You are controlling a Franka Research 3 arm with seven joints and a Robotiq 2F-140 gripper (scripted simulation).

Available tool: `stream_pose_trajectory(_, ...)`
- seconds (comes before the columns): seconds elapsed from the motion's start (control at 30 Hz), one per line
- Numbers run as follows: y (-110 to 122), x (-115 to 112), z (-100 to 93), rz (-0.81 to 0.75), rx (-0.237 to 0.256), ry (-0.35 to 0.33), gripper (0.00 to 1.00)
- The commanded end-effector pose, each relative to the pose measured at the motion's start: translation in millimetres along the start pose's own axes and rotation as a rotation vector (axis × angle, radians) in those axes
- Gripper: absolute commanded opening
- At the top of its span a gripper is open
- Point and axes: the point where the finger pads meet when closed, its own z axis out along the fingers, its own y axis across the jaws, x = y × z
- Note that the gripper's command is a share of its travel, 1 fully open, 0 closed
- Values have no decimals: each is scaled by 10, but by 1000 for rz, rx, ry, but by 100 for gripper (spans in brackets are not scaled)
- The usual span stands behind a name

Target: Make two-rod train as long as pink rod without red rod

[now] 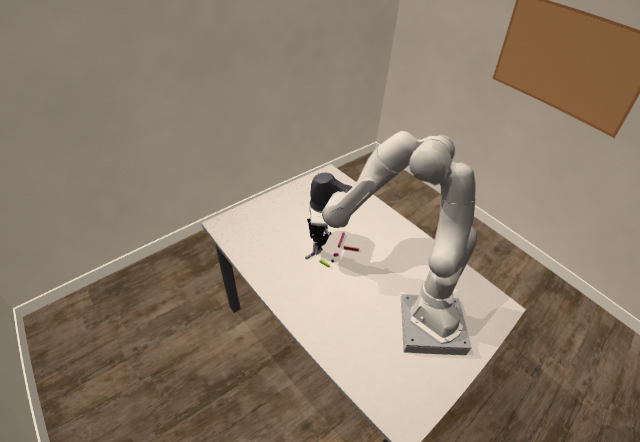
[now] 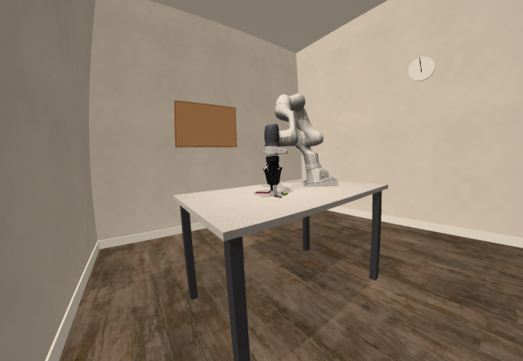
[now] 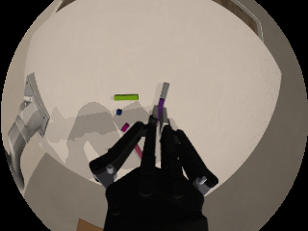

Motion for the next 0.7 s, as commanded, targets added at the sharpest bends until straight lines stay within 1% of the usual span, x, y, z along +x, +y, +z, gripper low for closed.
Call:
stream_pose_trajectory(0.0,6,8,4,4,-2,0,3)
stream_pose_trajectory(0.23,6,8,4,4,-2,0,3)
stream_pose_trajectory(0.27,6,8,4,4,-2,0,5)
stream_pose_trajectory(0.4,6,8,4,4,-2,0,5)
stream_pose_trajectory(0.43,6,8,4,4,-2,0,8)
stream_pose_trajectory(0.5,6,8,4,4,-2,0,8)
stream_pose_trajectory(0.53,6,8,4,4,-2,0,10)
stream_pose_trajectory(0.6,6,8,4,4,-2,0,10)
stream_pose_trajectory(0.63,6,8,4,4,-2,0,12)
stream_pose_trajectory(0.67,6,8,4,4,-2,0,12)
